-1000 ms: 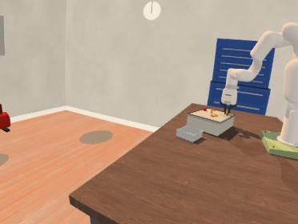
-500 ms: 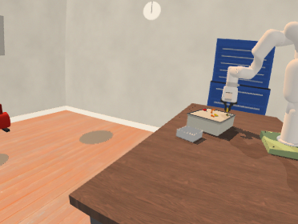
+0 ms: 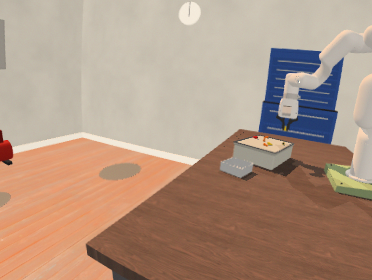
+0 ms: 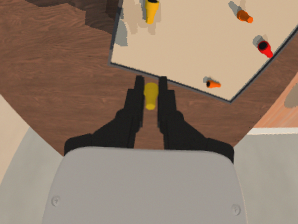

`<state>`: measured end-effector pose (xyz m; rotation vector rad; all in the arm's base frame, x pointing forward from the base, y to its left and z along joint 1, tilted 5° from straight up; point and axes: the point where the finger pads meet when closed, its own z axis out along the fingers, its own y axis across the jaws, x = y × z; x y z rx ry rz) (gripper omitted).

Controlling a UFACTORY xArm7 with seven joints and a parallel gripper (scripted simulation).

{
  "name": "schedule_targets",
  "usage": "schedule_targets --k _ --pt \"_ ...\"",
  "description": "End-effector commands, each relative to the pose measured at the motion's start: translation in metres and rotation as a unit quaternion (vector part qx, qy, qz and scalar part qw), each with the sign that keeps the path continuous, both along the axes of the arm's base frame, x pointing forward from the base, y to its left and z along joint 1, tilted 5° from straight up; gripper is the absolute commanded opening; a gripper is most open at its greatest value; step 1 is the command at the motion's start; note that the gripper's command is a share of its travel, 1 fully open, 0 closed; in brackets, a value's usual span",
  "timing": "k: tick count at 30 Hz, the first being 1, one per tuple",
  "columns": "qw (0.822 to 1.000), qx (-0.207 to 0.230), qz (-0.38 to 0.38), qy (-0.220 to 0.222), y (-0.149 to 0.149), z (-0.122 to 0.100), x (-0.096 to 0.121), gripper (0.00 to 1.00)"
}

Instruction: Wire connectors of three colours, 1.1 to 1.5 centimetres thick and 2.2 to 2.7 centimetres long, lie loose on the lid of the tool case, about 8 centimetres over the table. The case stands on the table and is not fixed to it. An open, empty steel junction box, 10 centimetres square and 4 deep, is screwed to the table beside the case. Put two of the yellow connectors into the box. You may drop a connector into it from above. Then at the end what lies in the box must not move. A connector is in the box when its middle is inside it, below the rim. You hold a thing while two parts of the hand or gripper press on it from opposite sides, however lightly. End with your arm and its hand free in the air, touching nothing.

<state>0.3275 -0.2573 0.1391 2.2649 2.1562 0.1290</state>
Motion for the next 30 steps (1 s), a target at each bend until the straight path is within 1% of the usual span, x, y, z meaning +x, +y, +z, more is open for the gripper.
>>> schedule_targets --k 1,18,24,30 --pt "1.000 -0.001 0.000 -0.002 -0.001 0.005 0.001 0.02" --pt "1.000 -0.001 0.000 -0.002 0.003 0.006 0.003 0.02" --pt "1.000 -0.001 0.000 -0.002 0.016 0.007 0.010 0.02" --pt "1.000 -0.001 0.000 -0.002 0.039 0.009 0.022 0.02"
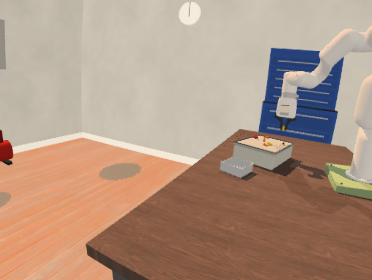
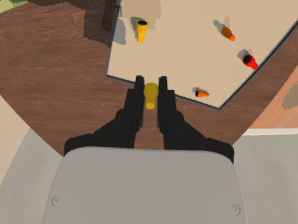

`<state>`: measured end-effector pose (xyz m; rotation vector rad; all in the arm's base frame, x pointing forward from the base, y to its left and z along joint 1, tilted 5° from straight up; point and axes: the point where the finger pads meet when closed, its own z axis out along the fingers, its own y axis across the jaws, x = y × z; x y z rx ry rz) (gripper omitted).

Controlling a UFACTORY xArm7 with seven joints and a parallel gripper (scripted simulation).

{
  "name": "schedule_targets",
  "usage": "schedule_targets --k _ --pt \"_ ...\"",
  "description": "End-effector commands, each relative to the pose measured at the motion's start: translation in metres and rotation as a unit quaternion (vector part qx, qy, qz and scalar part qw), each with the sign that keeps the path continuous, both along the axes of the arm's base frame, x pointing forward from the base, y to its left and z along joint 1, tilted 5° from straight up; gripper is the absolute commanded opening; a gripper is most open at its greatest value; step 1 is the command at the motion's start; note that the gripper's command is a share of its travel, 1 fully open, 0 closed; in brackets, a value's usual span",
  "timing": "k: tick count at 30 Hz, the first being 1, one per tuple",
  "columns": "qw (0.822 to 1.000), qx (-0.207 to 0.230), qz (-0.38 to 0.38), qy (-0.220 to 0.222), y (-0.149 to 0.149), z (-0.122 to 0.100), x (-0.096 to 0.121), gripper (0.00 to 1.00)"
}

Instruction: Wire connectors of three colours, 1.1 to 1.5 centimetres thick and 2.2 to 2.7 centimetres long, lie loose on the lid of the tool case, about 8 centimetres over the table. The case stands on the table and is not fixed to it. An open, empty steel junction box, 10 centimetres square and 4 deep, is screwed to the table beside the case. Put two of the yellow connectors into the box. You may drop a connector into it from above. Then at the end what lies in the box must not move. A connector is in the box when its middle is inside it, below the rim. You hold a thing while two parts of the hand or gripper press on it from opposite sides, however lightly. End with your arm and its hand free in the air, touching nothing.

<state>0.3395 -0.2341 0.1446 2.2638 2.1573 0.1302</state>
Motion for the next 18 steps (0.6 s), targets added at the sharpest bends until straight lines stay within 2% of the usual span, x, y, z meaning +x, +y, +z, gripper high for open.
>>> schedule_targets --k 1,6,17,18 --pt "1.000 -0.002 0.000 -0.002 0.016 0.003 0.010 0.02" --pt "1.000 -0.002 0.000 -0.002 0.037 0.005 0.021 0.02" --pt "1.000 -0.002 0.000 -0.002 0.116 0.011 0.062 0.02" --pt "1.000 -0.002 0.000 -0.002 0.116 0.011 0.062 0.02"
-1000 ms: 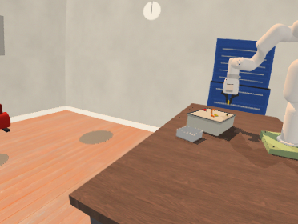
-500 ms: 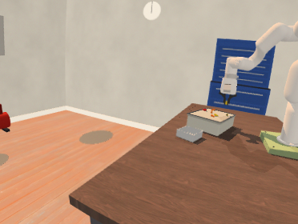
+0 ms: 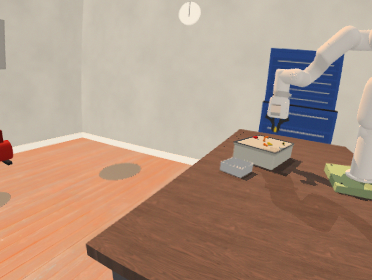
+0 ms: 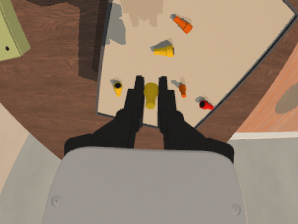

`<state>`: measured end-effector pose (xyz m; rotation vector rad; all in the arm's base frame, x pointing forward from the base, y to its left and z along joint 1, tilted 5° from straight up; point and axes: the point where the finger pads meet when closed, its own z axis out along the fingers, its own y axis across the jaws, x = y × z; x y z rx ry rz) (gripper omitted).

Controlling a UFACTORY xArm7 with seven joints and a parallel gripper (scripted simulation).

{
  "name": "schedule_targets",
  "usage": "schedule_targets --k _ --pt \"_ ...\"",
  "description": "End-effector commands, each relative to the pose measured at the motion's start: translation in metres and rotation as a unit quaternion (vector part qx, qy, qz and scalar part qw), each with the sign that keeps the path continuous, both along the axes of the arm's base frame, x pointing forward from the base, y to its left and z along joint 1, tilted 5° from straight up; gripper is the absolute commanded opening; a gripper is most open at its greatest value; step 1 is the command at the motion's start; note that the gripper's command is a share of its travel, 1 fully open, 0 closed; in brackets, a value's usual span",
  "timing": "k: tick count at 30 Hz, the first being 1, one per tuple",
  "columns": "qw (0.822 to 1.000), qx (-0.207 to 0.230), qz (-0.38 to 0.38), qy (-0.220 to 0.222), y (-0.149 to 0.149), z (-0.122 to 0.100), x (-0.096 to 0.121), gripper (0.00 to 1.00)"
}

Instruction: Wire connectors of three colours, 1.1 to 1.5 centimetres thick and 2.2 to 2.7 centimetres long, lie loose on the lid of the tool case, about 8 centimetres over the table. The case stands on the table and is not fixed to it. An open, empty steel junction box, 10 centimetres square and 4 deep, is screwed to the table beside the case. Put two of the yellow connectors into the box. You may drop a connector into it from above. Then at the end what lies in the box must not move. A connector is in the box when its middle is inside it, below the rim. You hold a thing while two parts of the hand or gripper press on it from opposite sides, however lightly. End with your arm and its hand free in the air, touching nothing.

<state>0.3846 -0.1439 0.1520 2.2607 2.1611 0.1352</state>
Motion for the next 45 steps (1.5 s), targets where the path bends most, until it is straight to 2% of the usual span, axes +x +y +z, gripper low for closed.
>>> schedule_targets --k 1,16,18,28,33,45 --pt "1.000 -0.003 -0.002 -0.001 0.026 0.004 0.016 0.02" --pt "1.000 -0.003 -0.002 -0.001 0.144 0.014 0.078 0.02" --pt "1.000 -0.003 -0.002 -0.001 0.144 0.014 0.078 0.02" --pt "1.000 -0.003 -0.002 -0.001 0.208 0.019 0.111 0.02" --pt "1.000 -0.003 -0.002 -0.001 0.232 0.021 0.123 0.02" --pt "1.000 -0.003 -0.002 -0.001 0.258 0.023 0.137 0.02"
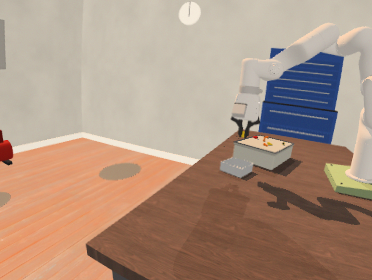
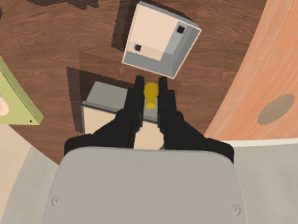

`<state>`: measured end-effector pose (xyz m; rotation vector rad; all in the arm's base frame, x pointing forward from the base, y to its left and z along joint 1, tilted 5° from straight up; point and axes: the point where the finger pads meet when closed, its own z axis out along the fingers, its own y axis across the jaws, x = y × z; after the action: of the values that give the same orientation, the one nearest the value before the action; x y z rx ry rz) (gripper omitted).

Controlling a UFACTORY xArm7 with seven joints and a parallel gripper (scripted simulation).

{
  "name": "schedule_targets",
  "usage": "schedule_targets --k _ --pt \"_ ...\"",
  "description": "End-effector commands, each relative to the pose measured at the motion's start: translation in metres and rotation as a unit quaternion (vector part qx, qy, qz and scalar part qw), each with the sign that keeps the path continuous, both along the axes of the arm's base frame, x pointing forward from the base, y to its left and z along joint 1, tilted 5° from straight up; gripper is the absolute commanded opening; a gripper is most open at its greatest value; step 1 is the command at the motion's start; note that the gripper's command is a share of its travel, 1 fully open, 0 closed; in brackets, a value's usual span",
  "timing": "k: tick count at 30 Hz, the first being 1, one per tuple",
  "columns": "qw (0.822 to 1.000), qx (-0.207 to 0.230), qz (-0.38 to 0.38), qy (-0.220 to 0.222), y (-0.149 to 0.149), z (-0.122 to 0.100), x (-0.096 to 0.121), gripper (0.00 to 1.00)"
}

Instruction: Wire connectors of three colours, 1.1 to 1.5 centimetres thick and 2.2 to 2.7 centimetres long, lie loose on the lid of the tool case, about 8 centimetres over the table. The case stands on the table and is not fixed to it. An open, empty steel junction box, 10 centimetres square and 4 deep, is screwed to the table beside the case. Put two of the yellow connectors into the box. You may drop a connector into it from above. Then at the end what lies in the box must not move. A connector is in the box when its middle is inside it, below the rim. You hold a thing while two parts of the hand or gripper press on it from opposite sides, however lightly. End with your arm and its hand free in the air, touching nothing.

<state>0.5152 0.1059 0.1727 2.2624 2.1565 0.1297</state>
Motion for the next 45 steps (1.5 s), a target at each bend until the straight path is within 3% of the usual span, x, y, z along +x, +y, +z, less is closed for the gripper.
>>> schedule_targets --k 1,25,30,39,41,45 --pt "1.000 -0.001 0.000 -0.001 0.010 0.003 0.007 0.02" --pt "1.000 -0.001 0.000 -0.001 0.013 -0.002 0.009 0.02" --pt "1.000 -0.001 0.000 -0.001 0.014 -0.028 0.011 0.02" --pt "1.000 -0.001 0.000 -0.001 0.018 -0.107 0.016 0.02" --pt "1.000 -0.001 0.000 -0.001 0.018 -0.107 0.016 0.02" --pt "1.000 -0.001 0.000 -0.001 0.019 -0.131 0.018 0.02"
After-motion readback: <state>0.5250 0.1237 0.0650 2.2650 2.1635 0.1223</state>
